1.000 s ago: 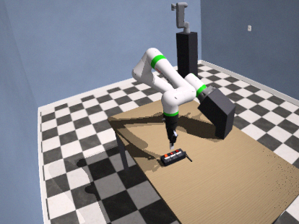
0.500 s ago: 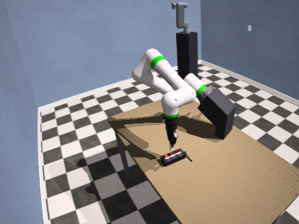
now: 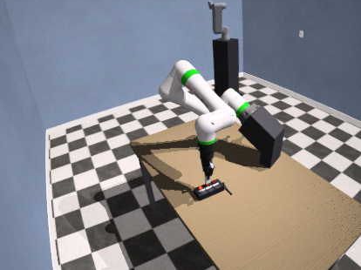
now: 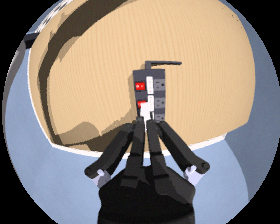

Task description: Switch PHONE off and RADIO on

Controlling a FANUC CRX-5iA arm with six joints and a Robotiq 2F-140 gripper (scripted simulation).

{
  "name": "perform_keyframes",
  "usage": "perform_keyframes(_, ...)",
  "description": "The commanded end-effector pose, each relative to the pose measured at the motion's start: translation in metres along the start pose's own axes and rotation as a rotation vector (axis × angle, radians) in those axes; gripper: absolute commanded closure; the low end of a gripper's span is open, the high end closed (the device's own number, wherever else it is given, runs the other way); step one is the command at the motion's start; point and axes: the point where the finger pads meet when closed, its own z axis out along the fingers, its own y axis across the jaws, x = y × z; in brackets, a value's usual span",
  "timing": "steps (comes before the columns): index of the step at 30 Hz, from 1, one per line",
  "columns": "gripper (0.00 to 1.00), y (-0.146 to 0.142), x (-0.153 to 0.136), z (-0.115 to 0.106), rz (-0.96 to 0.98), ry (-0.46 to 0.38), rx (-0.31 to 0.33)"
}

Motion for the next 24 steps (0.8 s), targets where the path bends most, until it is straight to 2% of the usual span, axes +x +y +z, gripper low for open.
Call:
perform_keyframes(1,1.0,0.0,0.0,0.003,0.0,0.0,0.0)
perform_keyframes(24,1.0,0.0,0.0,0.014,0.0,0.0,0.0)
